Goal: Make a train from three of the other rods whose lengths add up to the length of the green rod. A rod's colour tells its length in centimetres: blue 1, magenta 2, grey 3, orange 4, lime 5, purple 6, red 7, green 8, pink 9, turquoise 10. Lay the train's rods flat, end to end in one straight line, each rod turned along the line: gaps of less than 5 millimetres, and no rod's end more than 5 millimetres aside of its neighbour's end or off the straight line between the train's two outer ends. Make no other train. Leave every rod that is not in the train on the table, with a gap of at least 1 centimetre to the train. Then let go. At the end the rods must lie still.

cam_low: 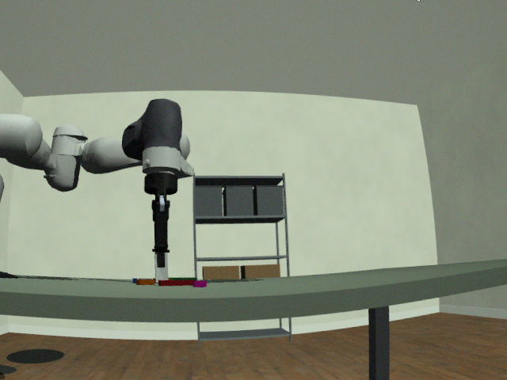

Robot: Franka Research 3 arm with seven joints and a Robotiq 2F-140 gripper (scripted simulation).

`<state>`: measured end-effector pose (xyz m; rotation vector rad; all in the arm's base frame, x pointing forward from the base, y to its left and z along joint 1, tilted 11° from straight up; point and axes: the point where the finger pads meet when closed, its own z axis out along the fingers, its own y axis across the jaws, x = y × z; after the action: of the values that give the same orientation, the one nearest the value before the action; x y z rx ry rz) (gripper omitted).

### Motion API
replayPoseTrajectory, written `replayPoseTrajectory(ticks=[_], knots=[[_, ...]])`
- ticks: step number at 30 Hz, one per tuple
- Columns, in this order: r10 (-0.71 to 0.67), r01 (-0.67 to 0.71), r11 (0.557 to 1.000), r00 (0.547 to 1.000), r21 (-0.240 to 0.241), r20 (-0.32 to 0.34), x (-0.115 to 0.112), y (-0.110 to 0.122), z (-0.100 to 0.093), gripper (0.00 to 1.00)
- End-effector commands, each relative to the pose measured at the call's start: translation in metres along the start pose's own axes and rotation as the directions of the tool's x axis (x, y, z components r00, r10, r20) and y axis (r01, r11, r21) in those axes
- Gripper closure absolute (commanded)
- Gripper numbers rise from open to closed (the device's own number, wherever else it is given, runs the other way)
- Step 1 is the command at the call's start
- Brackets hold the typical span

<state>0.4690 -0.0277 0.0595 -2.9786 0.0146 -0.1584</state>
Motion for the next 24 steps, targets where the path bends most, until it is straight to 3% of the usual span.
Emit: replayPoseTrajectory(ticks=[1, 24], knots=[[-0.004, 0.004, 1.0, 1.0, -0.003, -0.003, 0.0013, 0.0016, -0.0001, 0.97], [-0.004, 0.004, 1.0, 1.0, -0.003, -0.003, 0.0013, 0.0016, -0.0001, 0.85]])
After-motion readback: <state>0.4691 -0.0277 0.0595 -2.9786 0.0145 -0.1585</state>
